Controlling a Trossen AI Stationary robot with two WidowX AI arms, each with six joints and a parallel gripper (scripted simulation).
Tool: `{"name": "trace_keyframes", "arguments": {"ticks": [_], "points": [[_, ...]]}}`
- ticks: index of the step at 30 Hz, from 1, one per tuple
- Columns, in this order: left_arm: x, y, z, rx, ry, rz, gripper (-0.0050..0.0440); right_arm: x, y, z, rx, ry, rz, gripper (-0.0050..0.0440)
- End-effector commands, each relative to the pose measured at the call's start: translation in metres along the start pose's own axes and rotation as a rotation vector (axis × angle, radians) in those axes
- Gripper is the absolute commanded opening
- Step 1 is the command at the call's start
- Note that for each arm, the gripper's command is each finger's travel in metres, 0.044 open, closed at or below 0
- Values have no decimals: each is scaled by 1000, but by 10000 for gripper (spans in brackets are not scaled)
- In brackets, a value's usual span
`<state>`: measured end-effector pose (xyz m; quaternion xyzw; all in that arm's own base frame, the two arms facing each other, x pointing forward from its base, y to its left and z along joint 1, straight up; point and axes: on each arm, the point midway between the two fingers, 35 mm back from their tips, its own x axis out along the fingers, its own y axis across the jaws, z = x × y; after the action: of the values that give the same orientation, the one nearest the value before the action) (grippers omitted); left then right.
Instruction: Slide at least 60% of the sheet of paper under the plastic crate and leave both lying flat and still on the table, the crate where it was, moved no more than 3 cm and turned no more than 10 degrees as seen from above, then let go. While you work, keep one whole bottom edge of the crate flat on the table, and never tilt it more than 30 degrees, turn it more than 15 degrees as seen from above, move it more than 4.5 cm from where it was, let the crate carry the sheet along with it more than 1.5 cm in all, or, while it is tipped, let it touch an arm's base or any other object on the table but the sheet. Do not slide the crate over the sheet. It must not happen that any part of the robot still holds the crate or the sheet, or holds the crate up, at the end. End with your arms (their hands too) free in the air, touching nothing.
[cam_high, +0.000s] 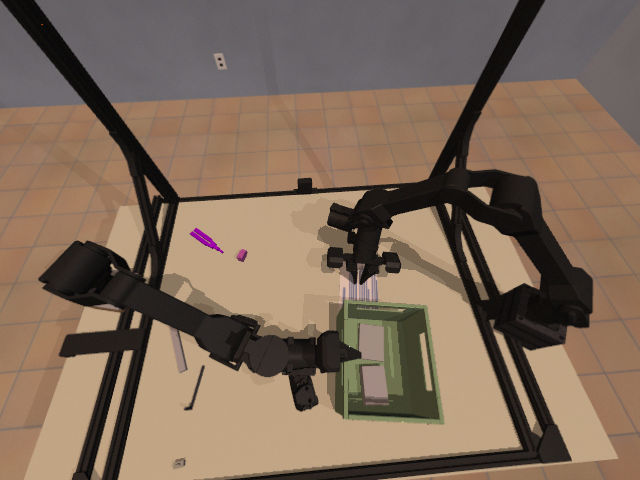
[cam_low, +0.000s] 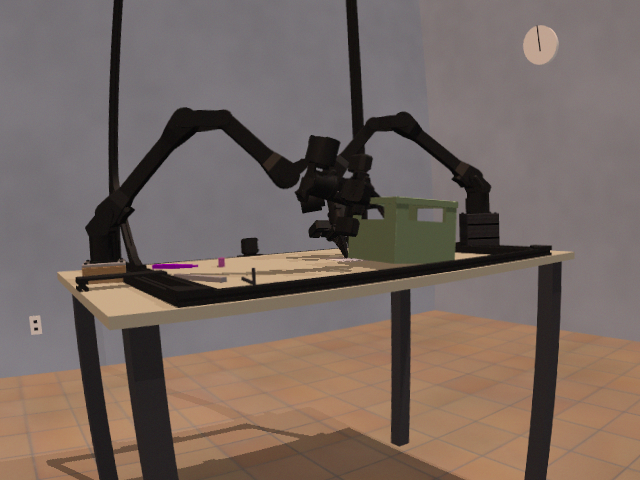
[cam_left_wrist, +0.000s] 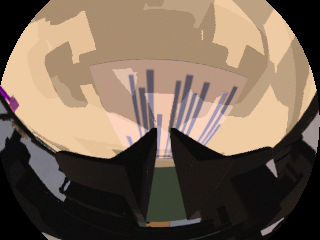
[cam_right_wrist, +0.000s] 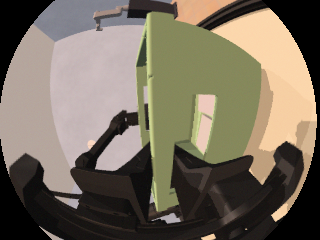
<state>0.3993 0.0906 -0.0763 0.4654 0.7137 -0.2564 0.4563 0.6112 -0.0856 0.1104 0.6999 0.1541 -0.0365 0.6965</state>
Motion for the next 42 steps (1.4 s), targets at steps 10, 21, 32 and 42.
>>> {"name": "trace_keyframes", "arguments": {"ticks": [10,21,32,42], "points": [[13,-8,-11,9,1,-26,60,-7,40,0,-19,-3,81,0],[17,-8,-18,9,1,-26,60,-7,40,0,-19,-3,81,0],[20,-8,-25,9,1,-26,60,-7,40,0,-19,-3,81,0],[24,-9,-34,9,1,-26,60,-7,40,0,-19,-3,81,0]]}}
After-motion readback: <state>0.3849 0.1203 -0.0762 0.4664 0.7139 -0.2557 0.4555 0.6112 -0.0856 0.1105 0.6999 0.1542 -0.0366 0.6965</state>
